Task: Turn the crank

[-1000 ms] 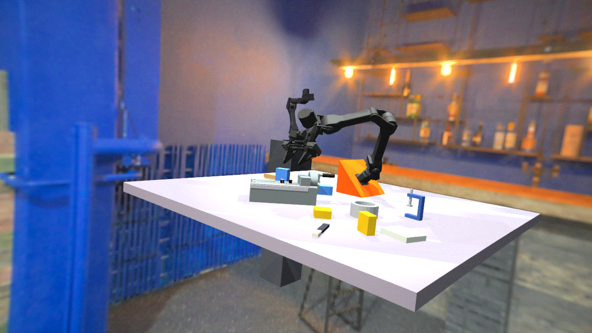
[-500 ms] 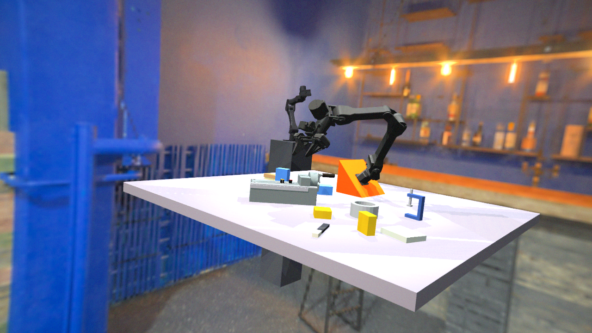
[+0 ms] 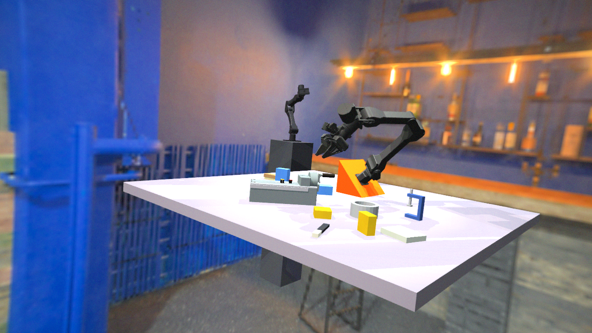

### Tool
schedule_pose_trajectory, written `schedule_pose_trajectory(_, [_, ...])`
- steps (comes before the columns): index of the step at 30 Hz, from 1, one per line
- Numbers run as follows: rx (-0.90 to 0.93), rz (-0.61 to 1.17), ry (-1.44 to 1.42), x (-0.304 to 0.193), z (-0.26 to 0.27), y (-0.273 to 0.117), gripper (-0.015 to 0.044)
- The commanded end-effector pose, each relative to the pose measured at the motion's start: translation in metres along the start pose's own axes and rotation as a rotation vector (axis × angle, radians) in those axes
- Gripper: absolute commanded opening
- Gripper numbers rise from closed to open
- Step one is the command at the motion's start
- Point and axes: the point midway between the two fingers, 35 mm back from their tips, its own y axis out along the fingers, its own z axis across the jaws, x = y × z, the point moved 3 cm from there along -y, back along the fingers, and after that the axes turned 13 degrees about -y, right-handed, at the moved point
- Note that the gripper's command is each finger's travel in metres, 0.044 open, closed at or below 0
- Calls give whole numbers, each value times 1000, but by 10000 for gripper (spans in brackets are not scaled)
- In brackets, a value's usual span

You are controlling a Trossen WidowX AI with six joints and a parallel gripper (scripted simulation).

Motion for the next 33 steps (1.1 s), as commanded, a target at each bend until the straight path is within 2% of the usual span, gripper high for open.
schedule_pose_trajectory(1, [-63,-21,58,-15,7,-16,440])
schedule_pose_trajectory(8, [-87,-30,80,-21,9,-21,440])
schedule_pose_trajectory(18, [-85,-30,81,-46,15,7,440])
schedule_pose_trajectory(33, [-85,-30,81,-59,19,24,440])
